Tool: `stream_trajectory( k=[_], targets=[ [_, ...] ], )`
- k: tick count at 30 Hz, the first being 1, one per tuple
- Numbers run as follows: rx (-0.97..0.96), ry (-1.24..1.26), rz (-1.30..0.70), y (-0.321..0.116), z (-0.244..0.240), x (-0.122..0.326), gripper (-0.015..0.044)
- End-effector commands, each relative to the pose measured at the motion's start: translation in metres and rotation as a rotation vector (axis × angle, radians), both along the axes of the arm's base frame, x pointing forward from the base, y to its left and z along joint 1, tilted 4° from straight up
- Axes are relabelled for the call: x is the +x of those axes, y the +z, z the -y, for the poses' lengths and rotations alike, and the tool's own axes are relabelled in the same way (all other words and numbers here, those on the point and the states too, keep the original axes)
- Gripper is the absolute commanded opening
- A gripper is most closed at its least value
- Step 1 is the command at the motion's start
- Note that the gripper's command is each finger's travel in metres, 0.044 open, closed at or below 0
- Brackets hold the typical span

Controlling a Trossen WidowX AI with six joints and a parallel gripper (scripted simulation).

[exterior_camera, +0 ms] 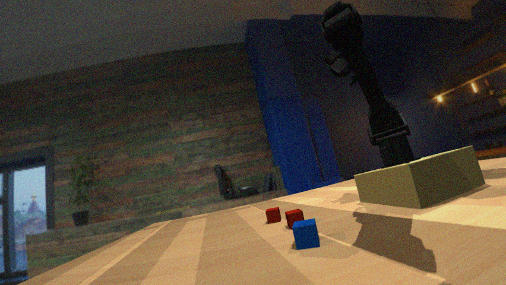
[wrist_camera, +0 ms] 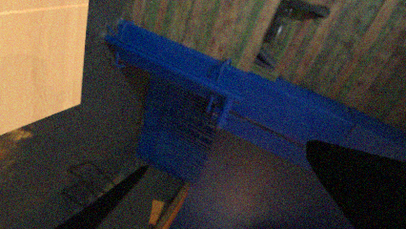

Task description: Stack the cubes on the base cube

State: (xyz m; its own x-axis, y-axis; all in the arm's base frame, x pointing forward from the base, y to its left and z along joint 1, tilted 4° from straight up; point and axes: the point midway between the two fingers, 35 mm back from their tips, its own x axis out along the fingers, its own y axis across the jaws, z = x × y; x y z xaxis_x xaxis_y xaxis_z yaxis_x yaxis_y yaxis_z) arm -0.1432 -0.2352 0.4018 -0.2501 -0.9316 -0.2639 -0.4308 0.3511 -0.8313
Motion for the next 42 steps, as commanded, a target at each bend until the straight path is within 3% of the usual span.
stream_trajectory(
  k=[1, 5, 6, 25, 42],
  targets=[
    [0.002, 0.003, 0.003, -0.001, 0.001, 0.001, 0.0374],
    [0.036, 0.064, 0.057, -0.014, 0.017, 0.015, 0.0269],
    [0.047, 0.082, 0.073, -0.018, 0.022, 0.020, 0.0265],
    [0.340, 0.403, 0.277, -0.097, 0.078, 0.141, 0.0265],
    [0.673, 0.642, 0.282, -0.168, 0.059, 0.268, 0.0265]
  ],
)
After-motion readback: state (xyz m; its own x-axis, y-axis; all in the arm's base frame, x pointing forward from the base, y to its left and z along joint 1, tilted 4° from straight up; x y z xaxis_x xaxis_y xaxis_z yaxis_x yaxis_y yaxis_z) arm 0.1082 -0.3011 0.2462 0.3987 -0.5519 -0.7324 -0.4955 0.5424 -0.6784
